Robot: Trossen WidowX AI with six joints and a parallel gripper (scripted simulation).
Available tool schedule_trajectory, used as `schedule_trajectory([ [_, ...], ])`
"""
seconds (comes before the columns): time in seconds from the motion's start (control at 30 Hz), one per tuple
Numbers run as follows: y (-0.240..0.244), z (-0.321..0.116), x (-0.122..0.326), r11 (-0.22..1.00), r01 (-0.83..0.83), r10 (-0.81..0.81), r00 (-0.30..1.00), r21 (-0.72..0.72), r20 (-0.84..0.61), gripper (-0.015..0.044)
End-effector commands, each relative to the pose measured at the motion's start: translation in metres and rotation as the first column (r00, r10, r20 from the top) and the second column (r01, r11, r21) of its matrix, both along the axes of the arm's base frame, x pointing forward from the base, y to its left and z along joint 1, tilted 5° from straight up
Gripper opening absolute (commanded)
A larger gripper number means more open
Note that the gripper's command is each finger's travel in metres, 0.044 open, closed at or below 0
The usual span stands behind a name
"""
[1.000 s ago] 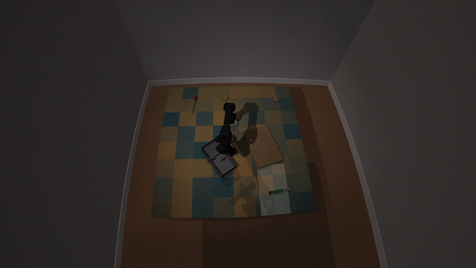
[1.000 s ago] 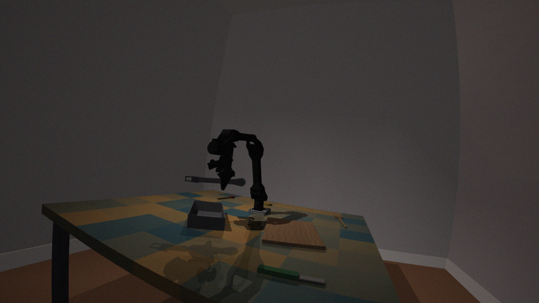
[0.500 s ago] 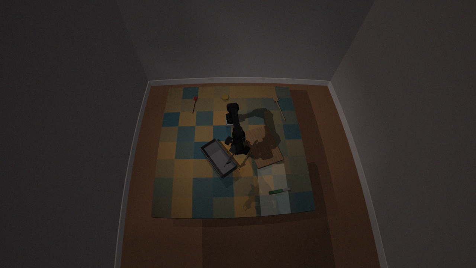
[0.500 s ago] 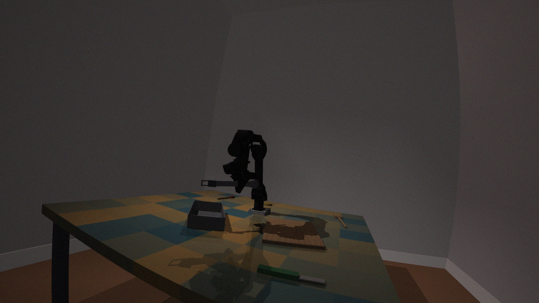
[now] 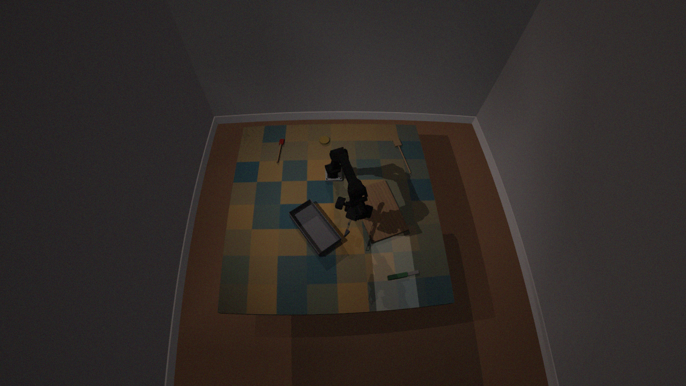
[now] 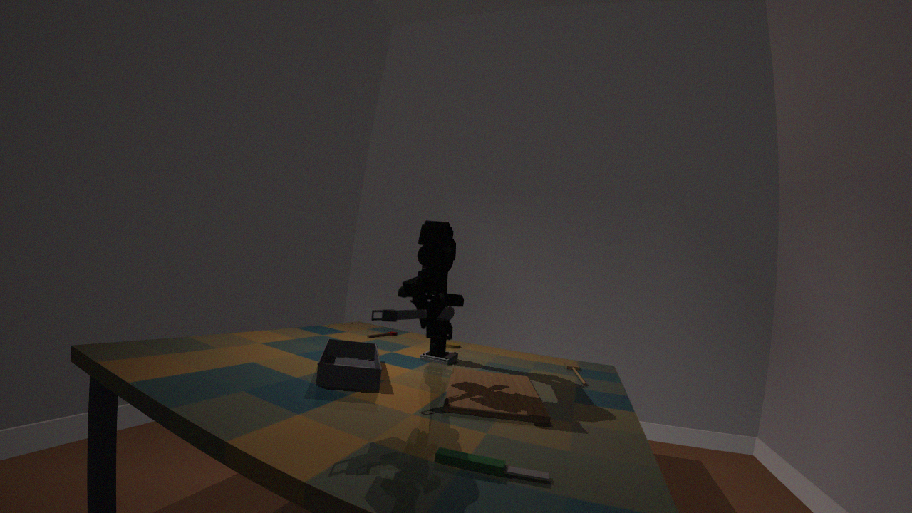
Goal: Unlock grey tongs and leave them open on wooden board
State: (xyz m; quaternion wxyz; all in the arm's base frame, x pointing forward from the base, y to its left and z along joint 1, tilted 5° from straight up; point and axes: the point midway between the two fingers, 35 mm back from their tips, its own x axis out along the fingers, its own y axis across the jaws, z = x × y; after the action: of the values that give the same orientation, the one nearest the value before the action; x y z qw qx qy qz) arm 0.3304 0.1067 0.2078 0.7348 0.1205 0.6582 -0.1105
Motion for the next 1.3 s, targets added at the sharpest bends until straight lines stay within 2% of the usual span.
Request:
schedule_trajectory([
  [0.0,0.009,0.001,-0.002,0.999,-0.039,0.039,0.999,-0.006,0.003,-0.015],
  [0.47,0.083,-0.004,-0.034,0.947,-0.321,0.321,0.947,-0.028,-0.006,-0.015],
  [0.93,0.148,-0.008,-0.083,0.816,-0.576,0.576,0.817,-0.051,-0.02,-0.015],
  [1.27,0.155,-0.01,-0.088,0.794,-0.605,0.606,0.795,-0.061,-0.006,-0.015],
])
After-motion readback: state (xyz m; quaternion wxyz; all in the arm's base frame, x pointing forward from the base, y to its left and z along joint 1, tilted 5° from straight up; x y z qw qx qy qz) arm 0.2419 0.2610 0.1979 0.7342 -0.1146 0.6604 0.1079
